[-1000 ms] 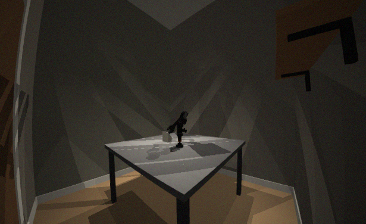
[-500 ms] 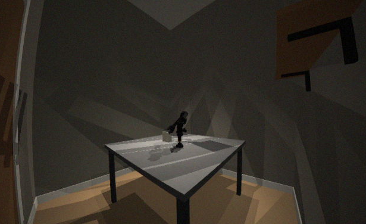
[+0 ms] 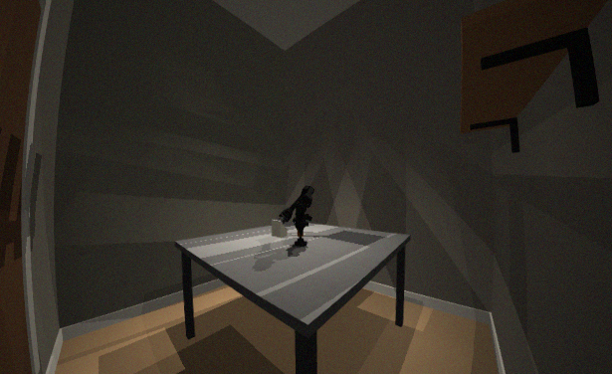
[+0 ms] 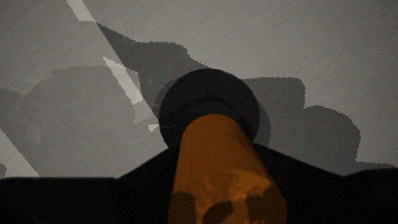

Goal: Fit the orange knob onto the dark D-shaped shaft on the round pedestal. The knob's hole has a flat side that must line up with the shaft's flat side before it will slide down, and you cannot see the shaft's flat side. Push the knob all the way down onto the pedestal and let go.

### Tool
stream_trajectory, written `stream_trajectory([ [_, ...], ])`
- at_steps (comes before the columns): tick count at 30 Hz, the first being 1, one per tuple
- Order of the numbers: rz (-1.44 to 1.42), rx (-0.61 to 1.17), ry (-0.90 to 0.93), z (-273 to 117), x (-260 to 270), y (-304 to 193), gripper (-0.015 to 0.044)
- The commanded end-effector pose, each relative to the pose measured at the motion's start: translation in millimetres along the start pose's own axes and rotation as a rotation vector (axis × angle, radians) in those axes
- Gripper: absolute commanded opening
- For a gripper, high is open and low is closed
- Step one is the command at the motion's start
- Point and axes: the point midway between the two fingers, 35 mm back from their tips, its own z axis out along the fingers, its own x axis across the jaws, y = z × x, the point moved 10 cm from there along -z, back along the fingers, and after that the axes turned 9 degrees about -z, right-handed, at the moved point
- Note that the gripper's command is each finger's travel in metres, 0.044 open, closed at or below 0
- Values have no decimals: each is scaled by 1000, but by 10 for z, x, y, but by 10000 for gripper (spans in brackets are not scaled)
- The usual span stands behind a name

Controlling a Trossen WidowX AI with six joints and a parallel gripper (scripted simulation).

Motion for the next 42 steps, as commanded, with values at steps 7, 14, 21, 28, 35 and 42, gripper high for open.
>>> stream_trajectory([
  [7, -7, 2, -1, -19, 14, 9, 0],
  [14, -7, 3, -1, -42, -1, 25, 0],
  [21, -7, 2, -1, -29, -14, 16, 0],
  [28, -7, 2, -1, 2, -8, 10, 0],
  [35, -7, 3, -1, -14, 17, -7, 0],
  [42, -7, 2, -1, 16, 15, -5, 0],
])
